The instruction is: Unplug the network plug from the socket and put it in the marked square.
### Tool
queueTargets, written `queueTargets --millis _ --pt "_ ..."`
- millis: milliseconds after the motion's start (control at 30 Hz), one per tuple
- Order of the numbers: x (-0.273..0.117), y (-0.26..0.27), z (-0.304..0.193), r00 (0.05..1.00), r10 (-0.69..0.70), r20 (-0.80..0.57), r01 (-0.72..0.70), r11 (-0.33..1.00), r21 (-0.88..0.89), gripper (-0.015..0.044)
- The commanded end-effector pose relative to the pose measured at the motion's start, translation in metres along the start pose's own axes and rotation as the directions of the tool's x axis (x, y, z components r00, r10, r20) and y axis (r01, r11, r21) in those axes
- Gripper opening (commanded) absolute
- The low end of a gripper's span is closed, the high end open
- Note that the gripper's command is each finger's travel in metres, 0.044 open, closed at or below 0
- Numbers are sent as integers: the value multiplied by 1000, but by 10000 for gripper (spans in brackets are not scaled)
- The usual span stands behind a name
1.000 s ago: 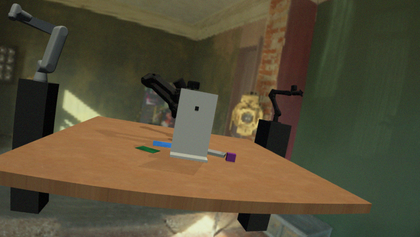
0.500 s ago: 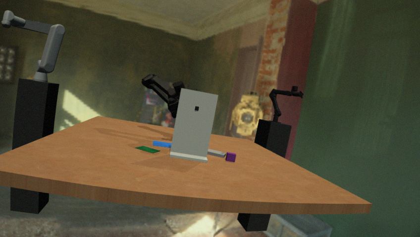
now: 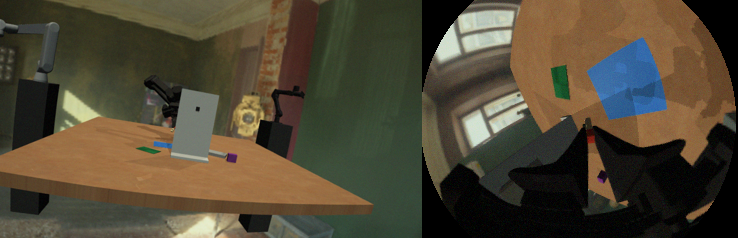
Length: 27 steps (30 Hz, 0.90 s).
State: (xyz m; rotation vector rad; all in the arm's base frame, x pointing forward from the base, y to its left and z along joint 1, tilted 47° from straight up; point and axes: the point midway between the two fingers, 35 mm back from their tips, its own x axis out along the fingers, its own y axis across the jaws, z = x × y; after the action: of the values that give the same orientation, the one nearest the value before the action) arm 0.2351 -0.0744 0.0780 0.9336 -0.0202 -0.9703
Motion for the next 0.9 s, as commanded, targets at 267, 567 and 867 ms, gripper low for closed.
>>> queueTargets --millis 267,567,867 --pt "2 -20 32 984 -109 141 99 992 76 0" --pt "8 -23 30 984 -114 139 104 992 78 0" --pt "14 -27 28 984 -119 136 108 991 80 0"
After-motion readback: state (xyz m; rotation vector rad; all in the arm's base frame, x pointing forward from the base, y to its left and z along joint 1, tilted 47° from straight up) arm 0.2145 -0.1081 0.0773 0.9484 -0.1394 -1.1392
